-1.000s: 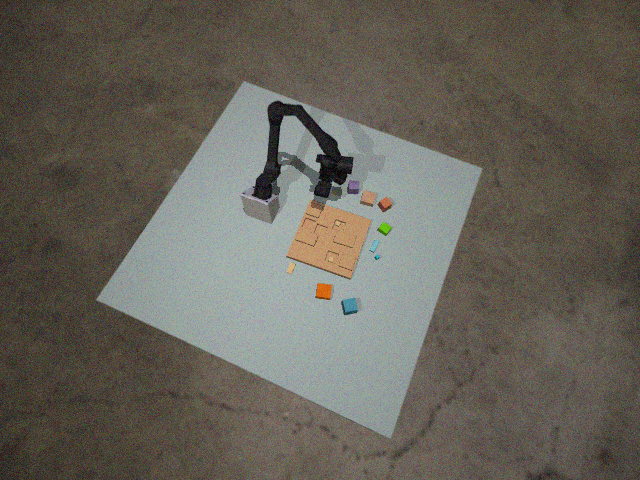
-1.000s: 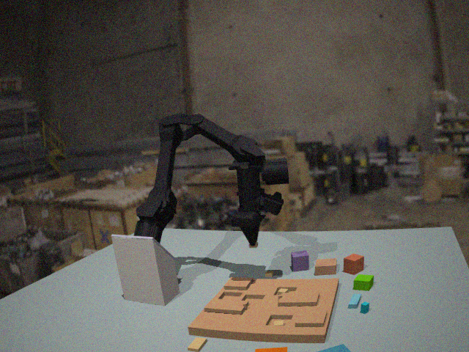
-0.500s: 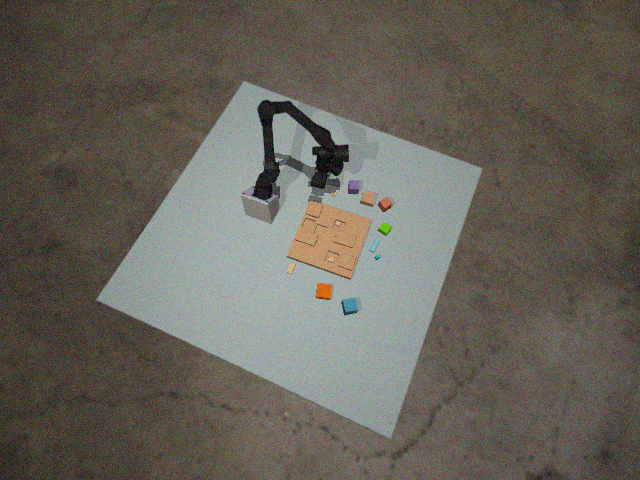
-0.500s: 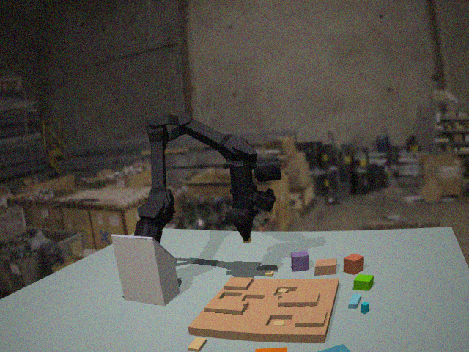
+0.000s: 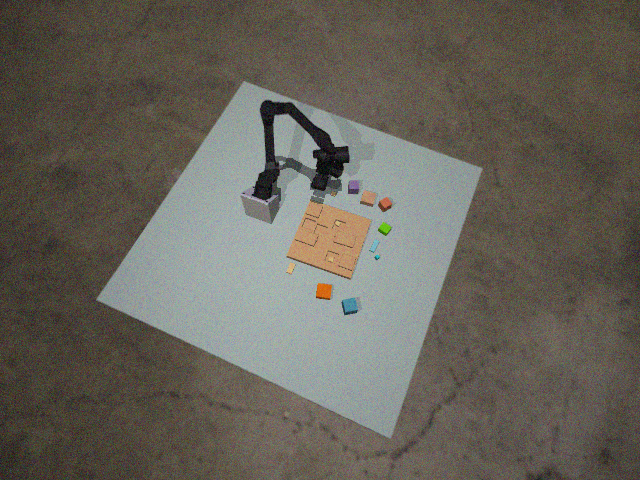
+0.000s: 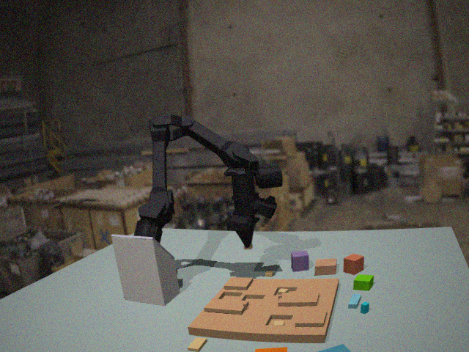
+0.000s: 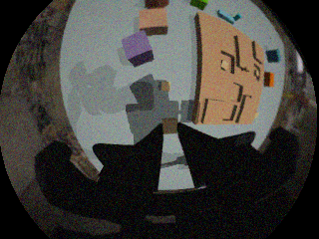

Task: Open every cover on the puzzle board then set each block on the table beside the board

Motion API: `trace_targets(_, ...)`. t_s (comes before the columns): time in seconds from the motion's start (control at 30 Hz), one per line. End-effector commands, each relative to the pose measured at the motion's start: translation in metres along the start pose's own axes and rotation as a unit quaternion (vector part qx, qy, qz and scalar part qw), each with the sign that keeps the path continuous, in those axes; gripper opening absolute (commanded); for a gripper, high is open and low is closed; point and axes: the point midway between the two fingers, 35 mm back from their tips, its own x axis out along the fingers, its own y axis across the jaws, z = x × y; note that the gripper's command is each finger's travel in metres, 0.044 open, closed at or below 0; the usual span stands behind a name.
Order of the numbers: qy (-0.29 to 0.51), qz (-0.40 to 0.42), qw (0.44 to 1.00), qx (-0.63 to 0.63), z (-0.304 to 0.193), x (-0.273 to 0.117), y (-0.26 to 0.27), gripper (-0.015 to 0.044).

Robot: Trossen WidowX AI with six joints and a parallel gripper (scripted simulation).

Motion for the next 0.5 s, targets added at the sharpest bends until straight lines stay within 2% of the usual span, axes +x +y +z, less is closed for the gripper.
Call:
trace_targets(0.0,0.002,-0.003,1.000,0.004,0.000,0.009,-0.002,0.0080)
trace_targets(0.47,0.003,-0.003,1.000,0.003,0.001,0.032,-0.002,0.0080)
